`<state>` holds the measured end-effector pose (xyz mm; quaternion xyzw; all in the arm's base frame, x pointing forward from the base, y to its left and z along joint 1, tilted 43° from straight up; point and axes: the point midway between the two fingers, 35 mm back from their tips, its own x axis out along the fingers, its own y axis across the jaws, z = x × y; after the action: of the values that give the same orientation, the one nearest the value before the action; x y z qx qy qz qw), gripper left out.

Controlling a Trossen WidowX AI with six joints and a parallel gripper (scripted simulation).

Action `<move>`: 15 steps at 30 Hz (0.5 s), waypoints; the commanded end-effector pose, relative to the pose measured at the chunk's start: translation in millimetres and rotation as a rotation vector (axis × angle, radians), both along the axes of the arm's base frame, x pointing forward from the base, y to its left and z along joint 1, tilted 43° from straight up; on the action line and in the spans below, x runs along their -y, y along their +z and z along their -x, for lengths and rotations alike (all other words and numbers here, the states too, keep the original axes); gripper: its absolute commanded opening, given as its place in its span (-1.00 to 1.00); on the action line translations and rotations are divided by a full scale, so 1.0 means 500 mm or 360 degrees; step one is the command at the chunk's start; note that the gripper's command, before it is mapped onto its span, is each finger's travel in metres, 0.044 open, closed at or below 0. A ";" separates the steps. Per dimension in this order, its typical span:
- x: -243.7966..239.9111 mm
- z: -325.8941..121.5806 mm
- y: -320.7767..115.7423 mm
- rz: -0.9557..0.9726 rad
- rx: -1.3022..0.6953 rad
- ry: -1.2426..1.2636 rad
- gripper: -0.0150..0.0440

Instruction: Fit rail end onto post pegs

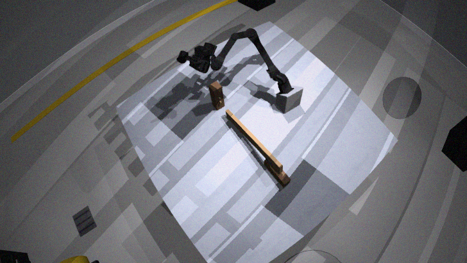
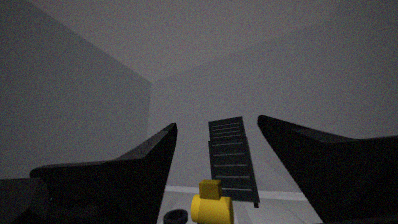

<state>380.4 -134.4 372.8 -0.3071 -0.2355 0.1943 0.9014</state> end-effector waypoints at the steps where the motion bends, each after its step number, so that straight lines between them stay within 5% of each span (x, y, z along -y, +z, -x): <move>1: 0.001 -0.004 -0.002 -0.0012 -0.0005 -0.0006 0.95; 7: 0.020 -0.120 -0.087 -0.0318 -0.0263 -0.0237 1.00; 15: -0.030 -0.231 -0.321 -0.0453 -0.0937 -0.0594 1.00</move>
<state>479.6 -138.0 262.2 -0.1577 -0.0293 0.0849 0.9834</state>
